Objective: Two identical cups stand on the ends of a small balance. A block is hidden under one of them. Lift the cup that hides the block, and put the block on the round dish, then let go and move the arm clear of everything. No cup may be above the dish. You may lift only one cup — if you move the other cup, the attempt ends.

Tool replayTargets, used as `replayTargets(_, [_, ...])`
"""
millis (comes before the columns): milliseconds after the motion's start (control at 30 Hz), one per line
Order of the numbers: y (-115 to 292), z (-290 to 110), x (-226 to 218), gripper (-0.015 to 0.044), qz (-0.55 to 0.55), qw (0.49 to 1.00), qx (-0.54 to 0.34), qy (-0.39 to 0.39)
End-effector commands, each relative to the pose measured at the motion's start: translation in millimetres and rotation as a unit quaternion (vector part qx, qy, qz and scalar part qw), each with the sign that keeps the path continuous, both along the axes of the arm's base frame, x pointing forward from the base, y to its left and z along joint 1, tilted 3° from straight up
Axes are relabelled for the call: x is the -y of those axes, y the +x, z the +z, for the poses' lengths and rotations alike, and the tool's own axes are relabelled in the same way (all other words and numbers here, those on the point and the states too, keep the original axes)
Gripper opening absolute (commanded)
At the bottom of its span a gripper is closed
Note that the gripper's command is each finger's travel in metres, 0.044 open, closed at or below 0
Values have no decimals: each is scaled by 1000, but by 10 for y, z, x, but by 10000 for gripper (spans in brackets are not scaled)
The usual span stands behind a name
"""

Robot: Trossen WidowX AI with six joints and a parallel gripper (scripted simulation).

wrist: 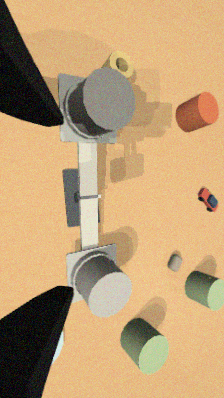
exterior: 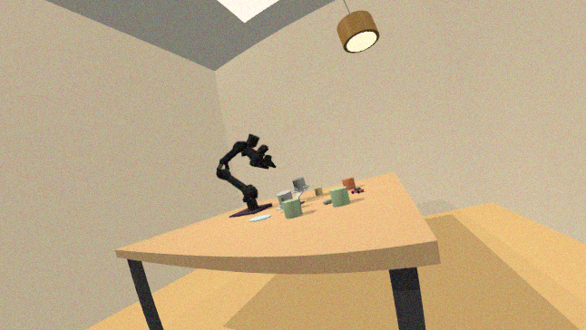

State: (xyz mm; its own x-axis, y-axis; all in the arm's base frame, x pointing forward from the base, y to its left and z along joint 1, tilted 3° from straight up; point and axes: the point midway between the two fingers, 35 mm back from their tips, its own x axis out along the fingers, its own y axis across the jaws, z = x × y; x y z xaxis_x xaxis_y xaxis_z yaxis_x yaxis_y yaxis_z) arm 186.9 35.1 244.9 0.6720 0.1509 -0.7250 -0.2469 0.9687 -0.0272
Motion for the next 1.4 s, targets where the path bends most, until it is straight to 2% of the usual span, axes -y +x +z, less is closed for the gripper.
replayTargets(0, [100,22,47,440,-44,999,-26,18])
replayTargets(600, [695,-103,344,440,-273,945,-147,103])
replayTargets(1067, [1094,-376,614,440,-448,851,-226,154])
replayTargets(1367, [1314,-613,827,440,-554,772,-260,174])
